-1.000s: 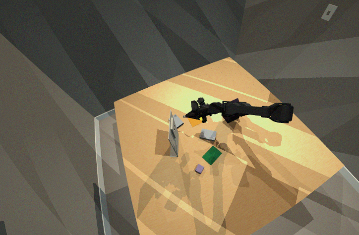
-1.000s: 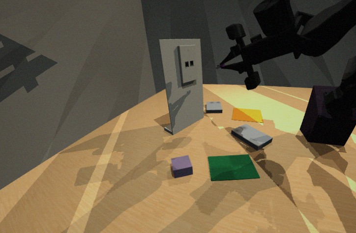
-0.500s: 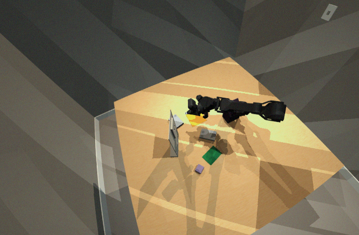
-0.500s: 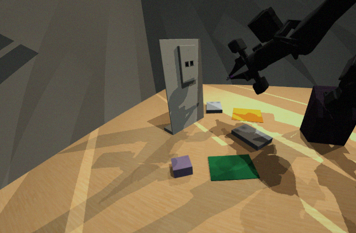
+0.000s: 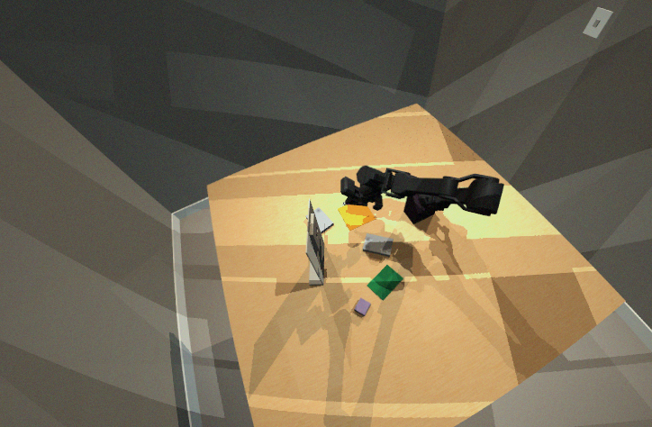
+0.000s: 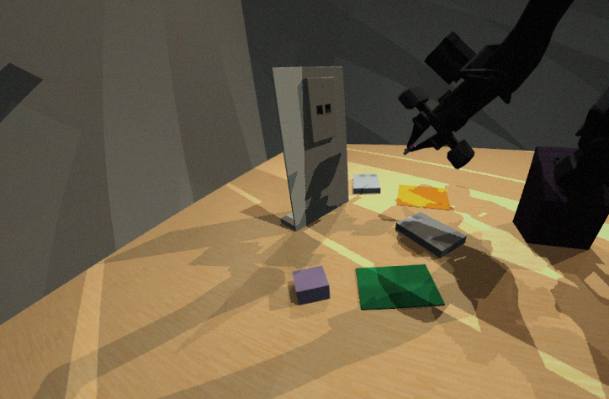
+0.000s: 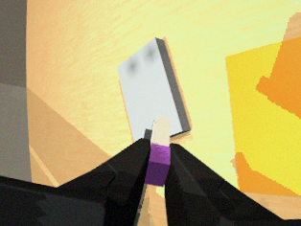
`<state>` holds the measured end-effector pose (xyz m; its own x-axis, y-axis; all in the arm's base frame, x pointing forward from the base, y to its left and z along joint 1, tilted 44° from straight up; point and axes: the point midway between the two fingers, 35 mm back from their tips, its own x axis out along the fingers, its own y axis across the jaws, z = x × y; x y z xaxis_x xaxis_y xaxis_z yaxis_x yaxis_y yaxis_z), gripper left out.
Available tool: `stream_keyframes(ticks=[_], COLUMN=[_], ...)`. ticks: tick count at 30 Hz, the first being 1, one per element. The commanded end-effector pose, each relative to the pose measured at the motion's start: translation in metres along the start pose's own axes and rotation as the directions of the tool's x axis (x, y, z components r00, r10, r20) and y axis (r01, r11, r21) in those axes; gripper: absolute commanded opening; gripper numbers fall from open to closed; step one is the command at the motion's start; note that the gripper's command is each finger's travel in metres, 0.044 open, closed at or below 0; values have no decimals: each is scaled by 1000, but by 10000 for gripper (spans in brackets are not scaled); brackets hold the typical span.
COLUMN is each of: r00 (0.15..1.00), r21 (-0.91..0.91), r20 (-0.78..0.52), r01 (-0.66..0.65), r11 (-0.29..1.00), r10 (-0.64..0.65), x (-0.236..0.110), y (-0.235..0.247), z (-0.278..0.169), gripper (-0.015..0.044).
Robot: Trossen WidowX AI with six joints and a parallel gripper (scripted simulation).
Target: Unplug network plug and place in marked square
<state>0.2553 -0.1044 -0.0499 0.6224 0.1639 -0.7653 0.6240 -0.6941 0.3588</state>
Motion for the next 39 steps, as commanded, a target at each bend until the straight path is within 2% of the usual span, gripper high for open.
stream_keyframes(ticks=[1,13,39], r00=[998,980,980], r21=[14,68,69], r20=[-15,-72,-72], r01=[58,189,192], r11=[998,980,979], r10=[-58,-184,-187], x=[4,10,29], y=[-12,-43,-59], z=[8,24,23], gripper=[0,0,0])
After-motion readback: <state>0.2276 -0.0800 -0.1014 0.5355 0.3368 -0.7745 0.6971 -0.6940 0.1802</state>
